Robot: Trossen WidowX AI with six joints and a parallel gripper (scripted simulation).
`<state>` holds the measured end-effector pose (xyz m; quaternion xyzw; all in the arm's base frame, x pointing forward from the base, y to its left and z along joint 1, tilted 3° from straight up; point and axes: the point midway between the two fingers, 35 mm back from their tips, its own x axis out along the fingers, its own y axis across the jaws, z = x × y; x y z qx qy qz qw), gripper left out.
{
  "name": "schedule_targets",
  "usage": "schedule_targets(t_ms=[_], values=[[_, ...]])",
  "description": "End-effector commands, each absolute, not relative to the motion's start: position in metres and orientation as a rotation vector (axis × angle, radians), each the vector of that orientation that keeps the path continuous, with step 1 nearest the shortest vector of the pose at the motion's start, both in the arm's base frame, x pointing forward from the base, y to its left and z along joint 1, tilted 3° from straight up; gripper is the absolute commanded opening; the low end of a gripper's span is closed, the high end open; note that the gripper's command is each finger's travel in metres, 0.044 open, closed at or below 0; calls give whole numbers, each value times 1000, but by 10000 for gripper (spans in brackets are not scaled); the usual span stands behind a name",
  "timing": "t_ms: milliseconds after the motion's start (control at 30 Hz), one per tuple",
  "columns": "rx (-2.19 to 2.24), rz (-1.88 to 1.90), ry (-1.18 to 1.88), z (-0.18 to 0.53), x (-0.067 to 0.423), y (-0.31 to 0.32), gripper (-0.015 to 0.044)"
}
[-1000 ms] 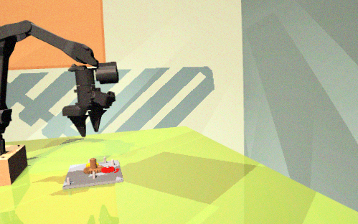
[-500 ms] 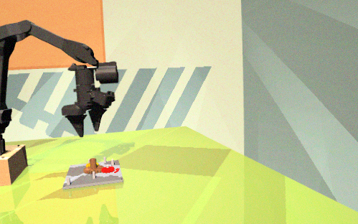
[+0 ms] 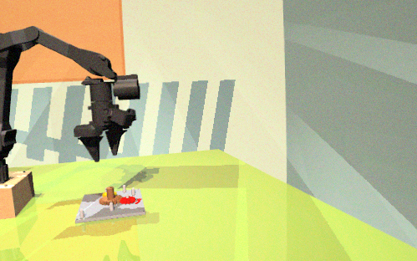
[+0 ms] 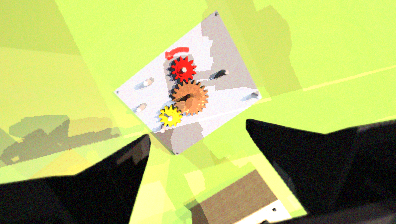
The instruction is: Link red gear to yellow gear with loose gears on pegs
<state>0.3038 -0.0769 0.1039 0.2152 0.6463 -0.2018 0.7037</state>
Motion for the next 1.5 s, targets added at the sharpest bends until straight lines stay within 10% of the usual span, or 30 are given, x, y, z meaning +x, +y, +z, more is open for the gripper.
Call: schedule_targets(t_ms=[0, 500, 1200, 1467], values=[[477, -447, 1439, 104, 303, -77, 440], [479, -445, 1437, 106, 306, -66, 440], [498, -431, 1455, 138, 230, 206, 440], [498, -430, 1455, 141, 216, 221, 440]])
